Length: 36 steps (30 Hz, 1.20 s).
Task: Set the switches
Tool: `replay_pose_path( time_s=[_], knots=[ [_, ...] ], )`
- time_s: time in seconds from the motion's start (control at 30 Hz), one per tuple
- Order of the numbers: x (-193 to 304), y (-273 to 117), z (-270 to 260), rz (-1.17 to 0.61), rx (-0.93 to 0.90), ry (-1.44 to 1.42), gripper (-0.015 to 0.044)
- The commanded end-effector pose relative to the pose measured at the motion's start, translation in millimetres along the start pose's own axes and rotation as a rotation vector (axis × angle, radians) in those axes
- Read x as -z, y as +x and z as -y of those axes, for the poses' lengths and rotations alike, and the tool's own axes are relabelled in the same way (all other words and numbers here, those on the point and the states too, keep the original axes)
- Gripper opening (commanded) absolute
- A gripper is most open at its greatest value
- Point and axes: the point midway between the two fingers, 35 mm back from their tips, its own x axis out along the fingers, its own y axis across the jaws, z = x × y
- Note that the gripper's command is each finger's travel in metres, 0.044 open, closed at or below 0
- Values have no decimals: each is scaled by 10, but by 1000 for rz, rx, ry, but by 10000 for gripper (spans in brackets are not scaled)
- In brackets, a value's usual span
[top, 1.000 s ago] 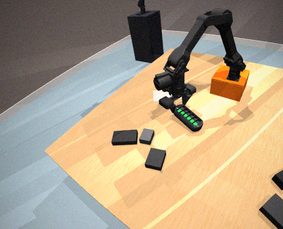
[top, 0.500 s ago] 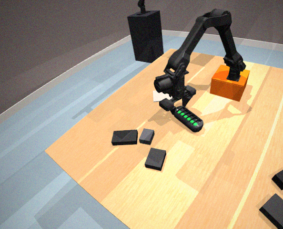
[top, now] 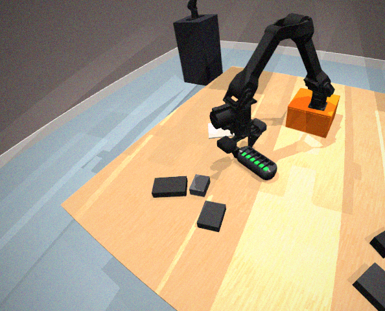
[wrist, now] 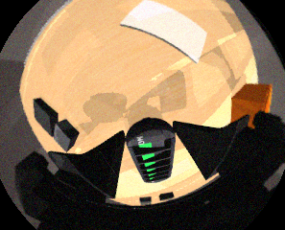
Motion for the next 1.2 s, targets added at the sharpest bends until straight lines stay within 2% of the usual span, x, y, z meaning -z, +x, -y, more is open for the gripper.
replay_pose_path(
  time_s=[0.0, 0.27, 0.4, 0.7, 0.87, 1.17],
  knots=[
    [12, 31, 15, -3, 3, -6, 335],
    [1, 11, 1, 0, 0, 0, 335],
    [3, 20, 3, 0, 1, -1, 440],
    [28, 3, 0, 0, 1, -1, 440],
    [586, -367, -1, -6, 0, 0, 440],
    [611, -383, 2, -6, 0, 0, 440]
  ],
)
